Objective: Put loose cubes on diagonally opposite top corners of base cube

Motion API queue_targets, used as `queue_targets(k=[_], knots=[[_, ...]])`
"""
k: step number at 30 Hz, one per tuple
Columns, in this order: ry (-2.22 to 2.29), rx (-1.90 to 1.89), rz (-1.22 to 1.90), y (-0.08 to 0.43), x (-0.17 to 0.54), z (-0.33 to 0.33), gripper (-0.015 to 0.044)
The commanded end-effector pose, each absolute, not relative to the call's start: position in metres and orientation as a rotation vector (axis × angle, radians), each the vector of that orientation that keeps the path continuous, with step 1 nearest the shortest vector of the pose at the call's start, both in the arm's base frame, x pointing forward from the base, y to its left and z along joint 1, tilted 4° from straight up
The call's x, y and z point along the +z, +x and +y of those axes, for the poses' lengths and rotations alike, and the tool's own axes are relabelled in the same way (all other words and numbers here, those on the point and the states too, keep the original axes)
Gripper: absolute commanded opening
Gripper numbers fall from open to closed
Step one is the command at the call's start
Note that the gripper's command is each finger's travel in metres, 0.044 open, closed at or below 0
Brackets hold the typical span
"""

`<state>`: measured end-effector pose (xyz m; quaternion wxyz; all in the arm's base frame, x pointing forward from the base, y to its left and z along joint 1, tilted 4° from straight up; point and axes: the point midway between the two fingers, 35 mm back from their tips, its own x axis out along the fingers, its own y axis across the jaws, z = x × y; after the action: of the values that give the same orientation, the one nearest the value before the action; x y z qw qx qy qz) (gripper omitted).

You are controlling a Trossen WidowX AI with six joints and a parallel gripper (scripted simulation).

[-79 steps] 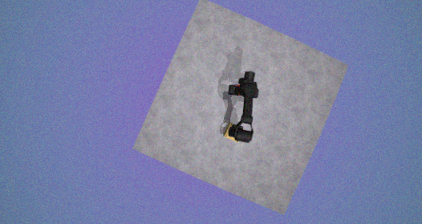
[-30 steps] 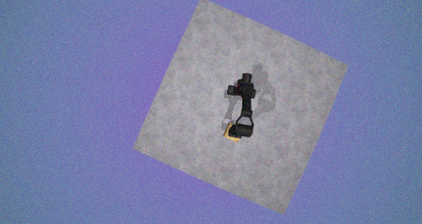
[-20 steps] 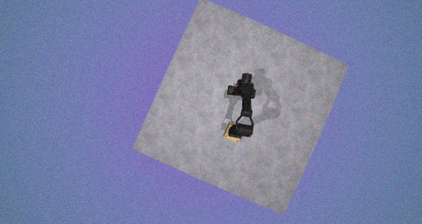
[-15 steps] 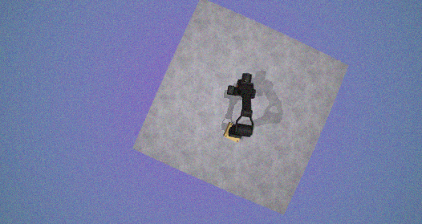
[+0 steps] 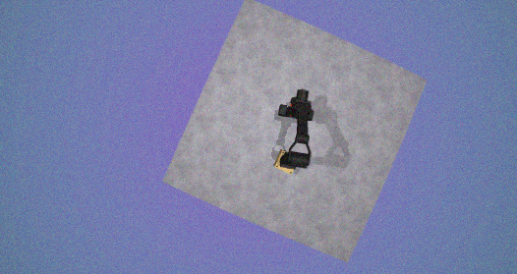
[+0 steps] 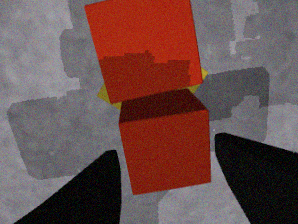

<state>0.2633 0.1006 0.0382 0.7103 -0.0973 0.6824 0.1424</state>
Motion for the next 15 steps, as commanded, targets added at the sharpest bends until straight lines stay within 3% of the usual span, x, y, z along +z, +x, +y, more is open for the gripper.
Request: queue_targets(k=[1,15], knots=[[-0.215,0.318,1.501,0.265,0.046,0.101,0.0205],[-0.215,0.318,1.501,0.264,0.061,0.1,0.0205]])
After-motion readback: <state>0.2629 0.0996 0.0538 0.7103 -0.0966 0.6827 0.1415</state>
